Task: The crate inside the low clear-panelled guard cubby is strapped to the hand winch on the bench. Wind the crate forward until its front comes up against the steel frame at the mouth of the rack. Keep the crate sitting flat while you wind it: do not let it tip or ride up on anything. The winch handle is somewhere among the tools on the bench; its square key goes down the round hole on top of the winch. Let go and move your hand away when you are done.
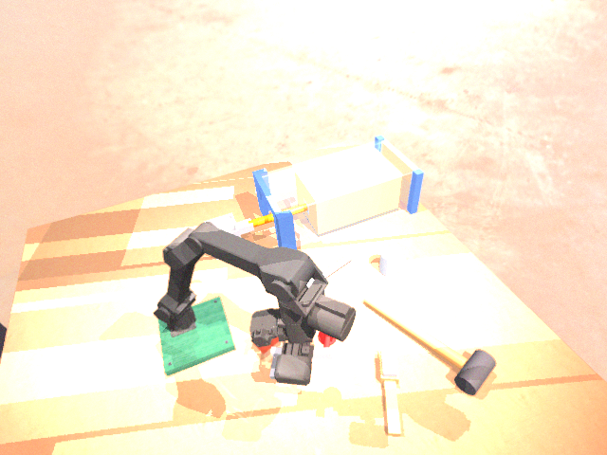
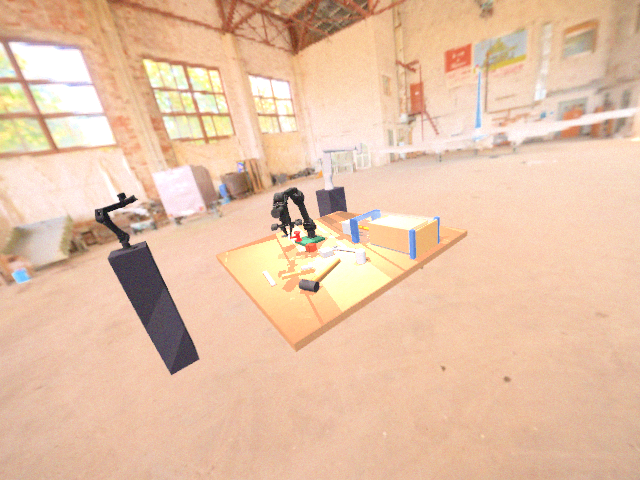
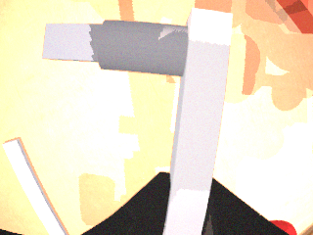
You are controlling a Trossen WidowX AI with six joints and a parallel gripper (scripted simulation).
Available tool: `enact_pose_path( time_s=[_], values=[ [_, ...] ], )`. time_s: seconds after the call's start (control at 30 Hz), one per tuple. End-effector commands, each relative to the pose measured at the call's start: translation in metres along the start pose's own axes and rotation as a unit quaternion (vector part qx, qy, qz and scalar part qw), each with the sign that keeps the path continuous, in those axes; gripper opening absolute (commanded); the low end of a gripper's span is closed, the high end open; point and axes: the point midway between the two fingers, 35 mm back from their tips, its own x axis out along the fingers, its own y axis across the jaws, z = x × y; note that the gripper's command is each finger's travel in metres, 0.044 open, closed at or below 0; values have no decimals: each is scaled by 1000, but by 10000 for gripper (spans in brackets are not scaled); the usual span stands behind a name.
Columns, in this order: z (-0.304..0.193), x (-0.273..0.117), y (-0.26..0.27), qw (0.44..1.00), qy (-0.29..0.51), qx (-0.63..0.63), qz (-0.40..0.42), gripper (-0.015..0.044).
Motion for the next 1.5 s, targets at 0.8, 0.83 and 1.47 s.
enact_pose_path(
  time_s=[0.8, 0.83, 1.47],
  values=[
    [-17, -7, -137, 861, 22, -508, 8, 0],
    [-16, -7, -144, 848, 23, -529, 8, 0],
    [12, -13, -255, 524, 36, -850, 23, 0]
  ],
)
